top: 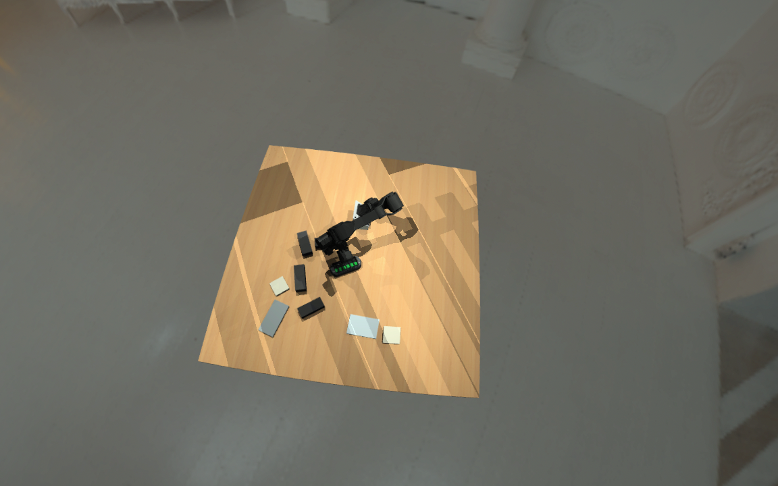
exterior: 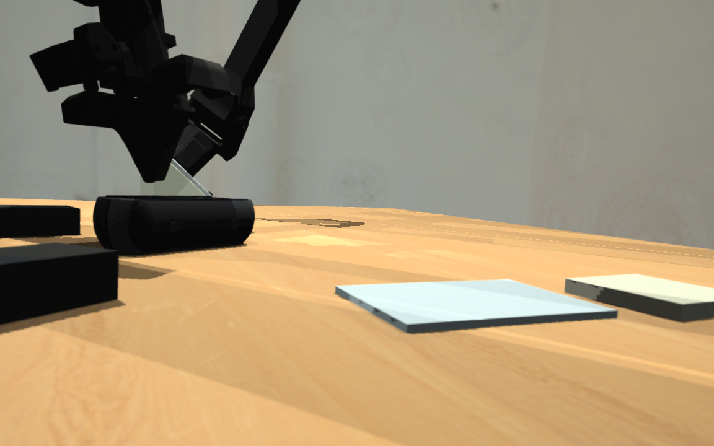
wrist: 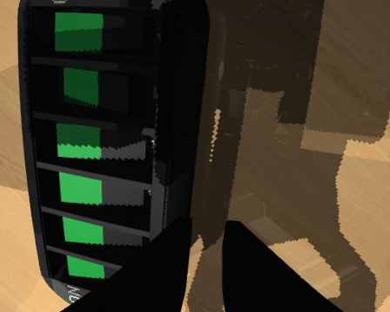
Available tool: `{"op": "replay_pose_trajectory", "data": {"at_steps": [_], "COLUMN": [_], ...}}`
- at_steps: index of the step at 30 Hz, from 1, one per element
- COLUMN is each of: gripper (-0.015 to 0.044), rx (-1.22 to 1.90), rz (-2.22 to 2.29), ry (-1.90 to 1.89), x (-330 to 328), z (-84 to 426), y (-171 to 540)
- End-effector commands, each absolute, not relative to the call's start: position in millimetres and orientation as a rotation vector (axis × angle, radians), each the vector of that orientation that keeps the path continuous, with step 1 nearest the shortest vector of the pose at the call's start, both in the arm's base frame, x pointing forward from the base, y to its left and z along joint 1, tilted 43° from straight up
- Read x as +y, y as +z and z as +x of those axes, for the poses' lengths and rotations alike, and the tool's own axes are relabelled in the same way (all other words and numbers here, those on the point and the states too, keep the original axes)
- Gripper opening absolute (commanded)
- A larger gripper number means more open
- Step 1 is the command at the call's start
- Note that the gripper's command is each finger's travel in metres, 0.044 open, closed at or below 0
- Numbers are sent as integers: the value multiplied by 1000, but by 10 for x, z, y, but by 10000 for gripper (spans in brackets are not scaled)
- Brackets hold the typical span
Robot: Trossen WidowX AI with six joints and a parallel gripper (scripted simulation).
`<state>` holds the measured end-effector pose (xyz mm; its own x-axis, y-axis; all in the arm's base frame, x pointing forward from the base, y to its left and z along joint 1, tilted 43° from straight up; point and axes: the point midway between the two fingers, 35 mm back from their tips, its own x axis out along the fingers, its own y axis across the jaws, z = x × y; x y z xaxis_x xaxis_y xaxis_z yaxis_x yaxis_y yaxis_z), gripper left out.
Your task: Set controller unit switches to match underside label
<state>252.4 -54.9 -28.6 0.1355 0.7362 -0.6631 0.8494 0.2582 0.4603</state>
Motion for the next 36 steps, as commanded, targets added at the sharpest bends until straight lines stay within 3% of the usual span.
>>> {"op": "replay_pose_trajectory", "data": {"at_steps": [1, 8, 20, 30, 36], "gripper": [131, 315, 0, 0, 158], "rx": [1606, 1609, 1609, 1609, 1605], "rz": [1489, 1485, 1485, 1485, 1492], "ry": [-159, -162, -162, -162, -160], "x": [-730, -868, -868, -868, -863], "z": [2558, 2556, 2556, 2556, 2564], "y": [-118, 44, 44, 44, 47]}}
